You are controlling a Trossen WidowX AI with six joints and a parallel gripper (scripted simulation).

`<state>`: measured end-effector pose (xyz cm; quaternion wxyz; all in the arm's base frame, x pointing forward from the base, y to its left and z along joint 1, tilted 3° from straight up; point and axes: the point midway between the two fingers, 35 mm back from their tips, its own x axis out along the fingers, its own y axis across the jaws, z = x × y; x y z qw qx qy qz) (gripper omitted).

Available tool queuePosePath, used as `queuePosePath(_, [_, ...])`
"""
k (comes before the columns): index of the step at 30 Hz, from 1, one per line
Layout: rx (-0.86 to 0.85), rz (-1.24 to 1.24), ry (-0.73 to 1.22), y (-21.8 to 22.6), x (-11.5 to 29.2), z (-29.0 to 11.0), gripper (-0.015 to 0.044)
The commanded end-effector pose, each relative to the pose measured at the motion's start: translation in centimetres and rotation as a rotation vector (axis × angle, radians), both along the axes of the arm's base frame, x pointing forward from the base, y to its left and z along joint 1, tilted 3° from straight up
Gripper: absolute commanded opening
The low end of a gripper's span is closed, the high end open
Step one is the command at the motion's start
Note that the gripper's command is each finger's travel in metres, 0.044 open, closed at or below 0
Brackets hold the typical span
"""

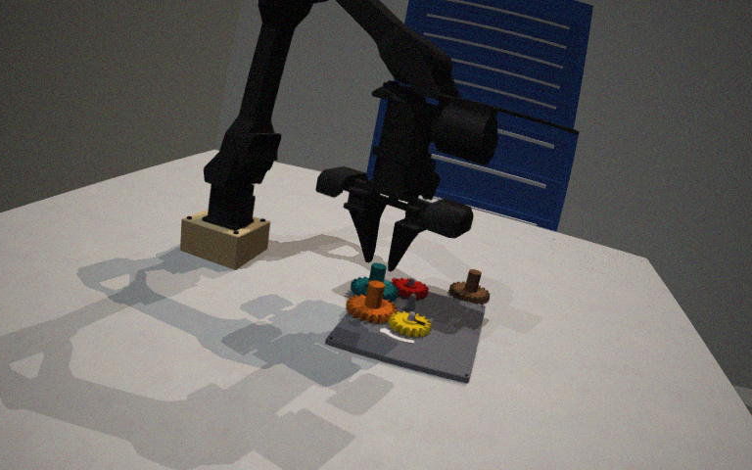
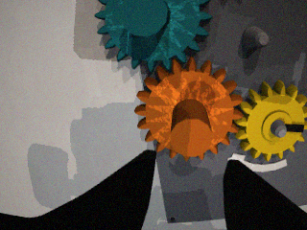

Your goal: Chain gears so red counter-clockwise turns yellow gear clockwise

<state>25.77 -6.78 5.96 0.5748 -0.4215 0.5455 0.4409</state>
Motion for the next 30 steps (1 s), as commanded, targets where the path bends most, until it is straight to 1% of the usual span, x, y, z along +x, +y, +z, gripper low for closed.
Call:
queuePosePath(1, [-0.004, -0.017, -0.007, -0.1, 0.0, 1.5, 0.014])
queuePosePath(2, [-0.002, -0.003, -0.007, -0.1, 0.1, 0.7, 0.0166])
queuePosePath(6, [-0.002, -0.003, -0.006, -0.1, -0.4, 5.1, 0.0271])
queuePosePath(12, [-0.002, -0.003, -0.006, -0.1, -0.5, 5.3, 0.0429])
queuePosePath(13, [-0.002, -0.003, -0.006, -0.1, -0.5, 5.3, 0.044])
queuePosePath(30, [-0.002, -0.003, -0.006, -0.1, -0.5, 5.3, 0.044])
